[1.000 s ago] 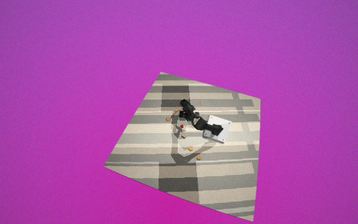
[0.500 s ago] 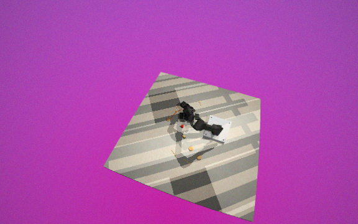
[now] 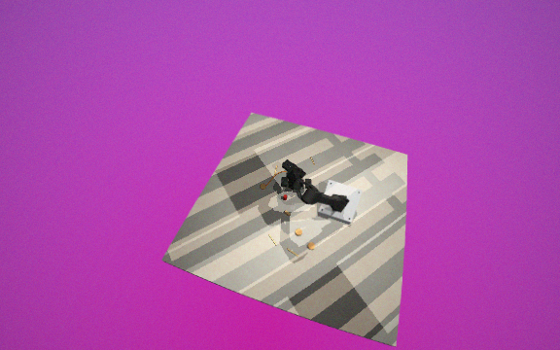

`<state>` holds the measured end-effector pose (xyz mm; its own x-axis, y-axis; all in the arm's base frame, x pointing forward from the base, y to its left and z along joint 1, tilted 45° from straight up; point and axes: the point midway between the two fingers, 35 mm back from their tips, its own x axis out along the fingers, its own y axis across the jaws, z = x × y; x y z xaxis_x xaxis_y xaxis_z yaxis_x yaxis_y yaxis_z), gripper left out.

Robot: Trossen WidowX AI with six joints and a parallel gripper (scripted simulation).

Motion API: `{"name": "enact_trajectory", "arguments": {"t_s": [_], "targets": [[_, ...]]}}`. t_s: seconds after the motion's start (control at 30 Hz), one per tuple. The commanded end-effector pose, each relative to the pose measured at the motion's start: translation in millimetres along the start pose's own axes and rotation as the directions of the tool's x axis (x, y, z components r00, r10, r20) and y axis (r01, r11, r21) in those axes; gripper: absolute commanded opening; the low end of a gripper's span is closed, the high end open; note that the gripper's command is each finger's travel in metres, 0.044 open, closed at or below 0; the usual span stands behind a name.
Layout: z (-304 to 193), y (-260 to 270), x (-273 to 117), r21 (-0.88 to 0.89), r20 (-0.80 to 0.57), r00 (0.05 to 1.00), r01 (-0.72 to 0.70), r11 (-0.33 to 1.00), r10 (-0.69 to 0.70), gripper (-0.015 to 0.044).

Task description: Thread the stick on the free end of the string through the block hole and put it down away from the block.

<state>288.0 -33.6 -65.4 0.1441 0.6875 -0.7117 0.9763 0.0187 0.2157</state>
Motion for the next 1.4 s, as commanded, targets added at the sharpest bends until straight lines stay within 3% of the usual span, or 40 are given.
{"name": "enact_trajectory", "arguments": {"t_s": [0.0,0.07,0.37,0.63,1.37], "targets": [[0,0,0,0.0,0.0,1.0,0.0,1.0,0.0,0.0042],[0,0,0,0.0,0.0,1.0,0.0,1.0,0.0,0.0],[0,0,0,-0.001,0.01,1.0,0.001,1.0,-0.001,0.0],[-1,0,3,-0.003,0.113,0.994,-0.002,1.0,0.003,0.0],[-11,-1,4,-0.002,0.112,0.994,-0.008,1.0,0.008,0.0]]}}
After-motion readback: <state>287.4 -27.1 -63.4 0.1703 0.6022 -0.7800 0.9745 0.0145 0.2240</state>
